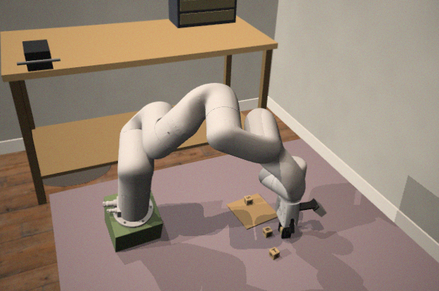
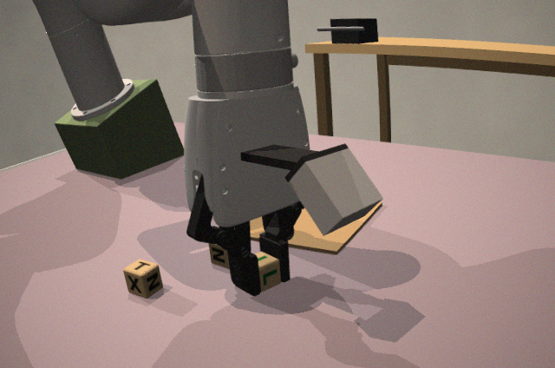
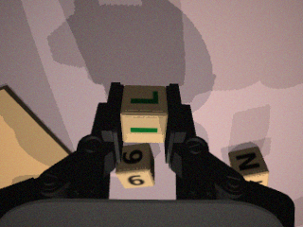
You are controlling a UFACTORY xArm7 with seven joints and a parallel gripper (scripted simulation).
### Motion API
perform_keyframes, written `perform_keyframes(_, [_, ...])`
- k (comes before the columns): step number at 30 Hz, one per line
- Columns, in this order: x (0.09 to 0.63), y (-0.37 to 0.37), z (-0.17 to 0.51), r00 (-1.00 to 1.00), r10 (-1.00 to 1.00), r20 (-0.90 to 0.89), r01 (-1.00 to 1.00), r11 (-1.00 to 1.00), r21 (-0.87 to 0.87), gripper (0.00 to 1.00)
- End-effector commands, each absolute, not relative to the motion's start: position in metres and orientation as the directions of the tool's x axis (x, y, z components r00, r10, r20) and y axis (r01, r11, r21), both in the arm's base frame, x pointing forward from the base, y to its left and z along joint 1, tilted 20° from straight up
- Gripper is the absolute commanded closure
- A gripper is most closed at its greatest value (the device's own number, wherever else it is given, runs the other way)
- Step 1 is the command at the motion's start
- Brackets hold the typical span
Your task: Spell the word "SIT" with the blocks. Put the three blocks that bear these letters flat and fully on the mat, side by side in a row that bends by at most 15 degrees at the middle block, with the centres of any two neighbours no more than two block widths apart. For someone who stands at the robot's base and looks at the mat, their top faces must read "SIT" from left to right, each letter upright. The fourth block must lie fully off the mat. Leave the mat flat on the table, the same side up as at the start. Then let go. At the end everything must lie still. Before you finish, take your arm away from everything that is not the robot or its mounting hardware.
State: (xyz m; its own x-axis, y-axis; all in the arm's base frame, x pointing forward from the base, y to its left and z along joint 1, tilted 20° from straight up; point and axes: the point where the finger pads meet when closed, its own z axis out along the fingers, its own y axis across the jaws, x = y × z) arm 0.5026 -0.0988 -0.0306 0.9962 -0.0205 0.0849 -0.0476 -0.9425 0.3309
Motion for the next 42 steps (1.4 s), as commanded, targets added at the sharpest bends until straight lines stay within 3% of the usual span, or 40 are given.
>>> perform_keyframes(1, [0.504, -0.098, -0.029, 0.996, -0.019, 0.089, -0.047, -0.943, 0.330, 0.79])
perform_keyframes(23, [0.503, -0.095, -0.020, 0.996, -0.019, 0.089, -0.047, -0.943, 0.330, 0.79])
perform_keyframes(35, [0.497, -0.068, 0.054, 0.996, -0.019, 0.089, -0.047, -0.943, 0.330, 0.79])
perform_keyframes(42, [0.496, -0.065, 0.065, 0.996, -0.019, 0.089, -0.047, -0.943, 0.330, 0.79])
